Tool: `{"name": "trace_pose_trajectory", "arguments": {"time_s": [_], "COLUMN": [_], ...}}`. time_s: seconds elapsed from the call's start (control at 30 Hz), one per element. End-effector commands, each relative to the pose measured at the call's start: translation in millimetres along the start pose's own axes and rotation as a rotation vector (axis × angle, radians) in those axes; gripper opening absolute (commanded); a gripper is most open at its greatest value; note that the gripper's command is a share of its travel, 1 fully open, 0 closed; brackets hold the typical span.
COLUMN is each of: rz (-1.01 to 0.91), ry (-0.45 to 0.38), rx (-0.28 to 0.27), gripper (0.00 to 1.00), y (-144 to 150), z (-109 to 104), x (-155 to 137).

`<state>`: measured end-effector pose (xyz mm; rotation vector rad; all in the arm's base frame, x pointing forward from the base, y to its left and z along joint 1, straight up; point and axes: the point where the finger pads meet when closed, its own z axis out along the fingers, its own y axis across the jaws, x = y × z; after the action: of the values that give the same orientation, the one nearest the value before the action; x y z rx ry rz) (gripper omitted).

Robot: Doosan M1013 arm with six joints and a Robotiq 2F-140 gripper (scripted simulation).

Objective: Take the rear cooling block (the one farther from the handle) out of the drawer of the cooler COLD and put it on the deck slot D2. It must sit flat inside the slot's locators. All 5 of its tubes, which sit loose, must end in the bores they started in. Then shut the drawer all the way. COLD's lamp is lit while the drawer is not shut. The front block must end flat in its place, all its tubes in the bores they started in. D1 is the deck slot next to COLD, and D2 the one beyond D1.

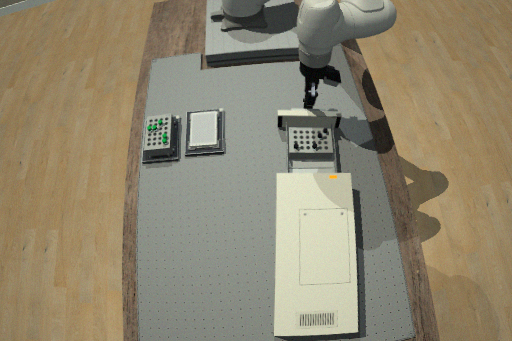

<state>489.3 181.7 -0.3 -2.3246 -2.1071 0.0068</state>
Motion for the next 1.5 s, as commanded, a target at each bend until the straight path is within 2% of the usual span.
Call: {"name": "trace_pose_trajectory", "arguments": {"time_s": [0.0, 1.1, 1.47], "rz": [-0.003, -0.002, -0.004], "ry": [0.003, 0.002, 0.004], "rx": [-0.002, -0.001, -0.004], "gripper": [0.1, 0.1, 0.1], "y": [6, 44, 45], "z": [-2, -1, -2], "x": [2, 0, 2]}}
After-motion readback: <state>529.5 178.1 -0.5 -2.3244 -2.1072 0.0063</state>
